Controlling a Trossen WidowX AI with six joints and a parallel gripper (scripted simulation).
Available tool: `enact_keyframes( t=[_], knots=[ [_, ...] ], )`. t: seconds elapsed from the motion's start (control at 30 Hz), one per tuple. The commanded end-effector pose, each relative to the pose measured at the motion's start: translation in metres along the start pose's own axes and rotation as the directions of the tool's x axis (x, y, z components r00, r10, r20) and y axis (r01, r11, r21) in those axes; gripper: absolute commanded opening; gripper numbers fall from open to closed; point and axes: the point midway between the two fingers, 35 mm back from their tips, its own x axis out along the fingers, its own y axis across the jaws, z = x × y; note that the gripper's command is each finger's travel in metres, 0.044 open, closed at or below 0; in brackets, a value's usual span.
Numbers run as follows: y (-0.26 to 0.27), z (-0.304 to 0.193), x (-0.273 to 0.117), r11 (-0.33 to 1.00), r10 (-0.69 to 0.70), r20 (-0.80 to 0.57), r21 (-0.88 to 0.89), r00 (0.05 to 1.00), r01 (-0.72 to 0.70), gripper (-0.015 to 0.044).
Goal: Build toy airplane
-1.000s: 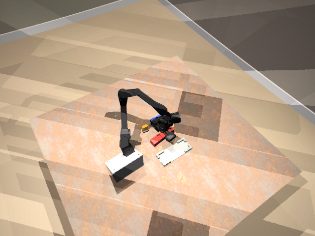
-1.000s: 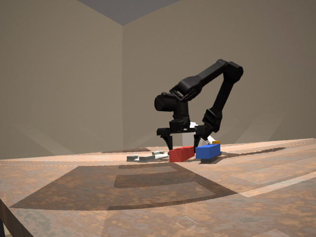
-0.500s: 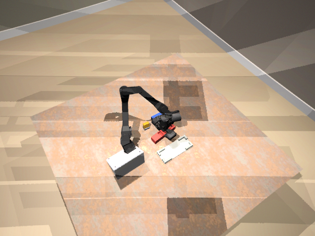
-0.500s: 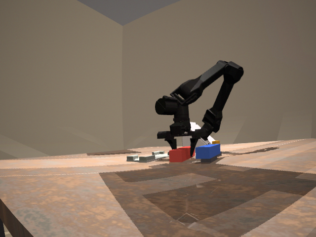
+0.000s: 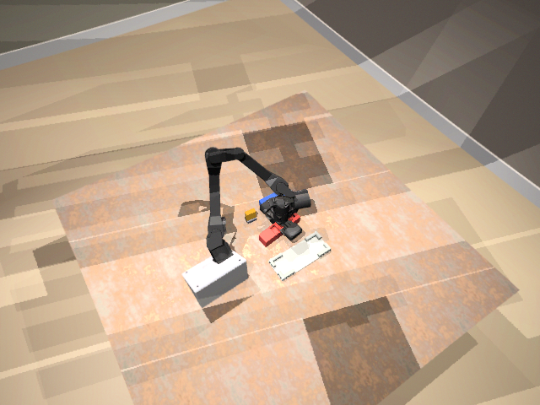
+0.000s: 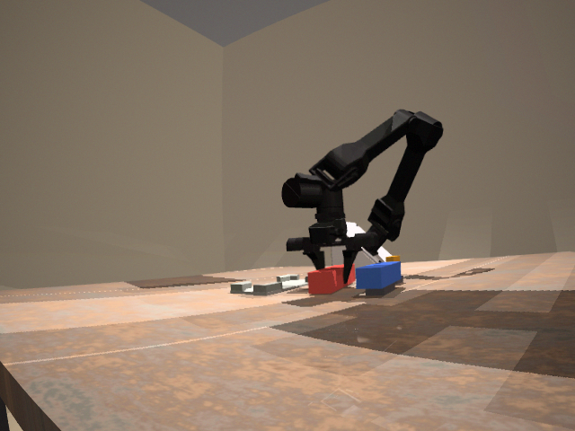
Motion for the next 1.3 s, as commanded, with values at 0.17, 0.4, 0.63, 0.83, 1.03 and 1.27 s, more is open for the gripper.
enact_keyframes(
  t=[0.17, 0.4, 0.63, 0.83, 1.03, 1.27],
  knots=[
    [-0.004, 0.006, -0.026, 1.000, -0.010, 0.008, -0.004, 1.000, 0.010, 0.0000],
    [-0.005, 0.008, -0.047, 1.000, -0.013, 0.008, -0.003, 1.000, 0.013, 0.0000],
    [-0.006, 0.008, -0.069, 1.000, -0.014, 0.007, -0.003, 1.000, 0.014, 0.0000],
    [-0.005, 0.006, -0.087, 1.000, -0.014, 0.007, -0.003, 1.000, 0.014, 0.0000],
    [-0.004, 0.004, -0.106, 1.000, -0.011, 0.006, -0.003, 1.000, 0.011, 0.0000],
    [-0.001, 0.000, -0.126, 1.000, -0.007, 0.006, -0.004, 1.000, 0.007, 0.0000]
  ],
)
